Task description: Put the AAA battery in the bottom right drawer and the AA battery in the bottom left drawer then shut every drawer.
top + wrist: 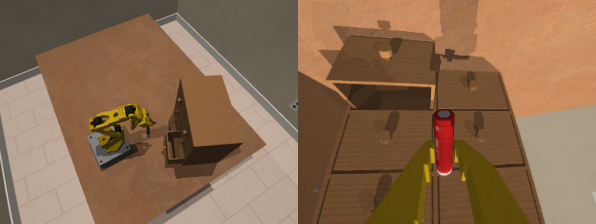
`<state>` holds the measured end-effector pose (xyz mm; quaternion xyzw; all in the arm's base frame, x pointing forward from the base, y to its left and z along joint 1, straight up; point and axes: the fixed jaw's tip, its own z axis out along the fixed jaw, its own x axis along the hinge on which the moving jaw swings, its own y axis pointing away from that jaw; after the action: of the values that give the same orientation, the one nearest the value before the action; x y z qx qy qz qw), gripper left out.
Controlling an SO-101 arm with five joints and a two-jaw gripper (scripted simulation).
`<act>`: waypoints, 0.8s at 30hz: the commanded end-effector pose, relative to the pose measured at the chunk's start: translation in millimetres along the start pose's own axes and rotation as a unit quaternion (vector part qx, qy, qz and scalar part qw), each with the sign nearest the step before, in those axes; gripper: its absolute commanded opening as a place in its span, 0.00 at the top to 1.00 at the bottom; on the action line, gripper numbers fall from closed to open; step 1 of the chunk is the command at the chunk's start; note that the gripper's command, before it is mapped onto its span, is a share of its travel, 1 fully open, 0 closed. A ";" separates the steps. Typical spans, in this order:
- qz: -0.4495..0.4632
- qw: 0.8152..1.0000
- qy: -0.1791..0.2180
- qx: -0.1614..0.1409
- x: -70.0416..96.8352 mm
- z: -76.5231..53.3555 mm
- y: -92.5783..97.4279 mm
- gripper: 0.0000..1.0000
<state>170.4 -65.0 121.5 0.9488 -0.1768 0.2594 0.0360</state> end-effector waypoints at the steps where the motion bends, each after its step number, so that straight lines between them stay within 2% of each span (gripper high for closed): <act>1: 0.042 0.999 -0.005 -0.027 -3.5 -0.1 19.6 1.00; 4: 0.076 0.996 -0.004 -0.046 -5.1 -1.5 33.6 1.00; 6: 0.076 0.996 -0.004 -0.046 -5.1 -1.5 33.6 1.00; 10: 0.121 0.990 -0.003 -0.072 -8.8 -4.1 51.8 1.00; 24: 0.121 0.990 -0.003 -0.072 -8.8 -4.1 51.8 1.00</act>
<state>145.6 -109.9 121.5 0.9145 -0.3083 0.2518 0.0721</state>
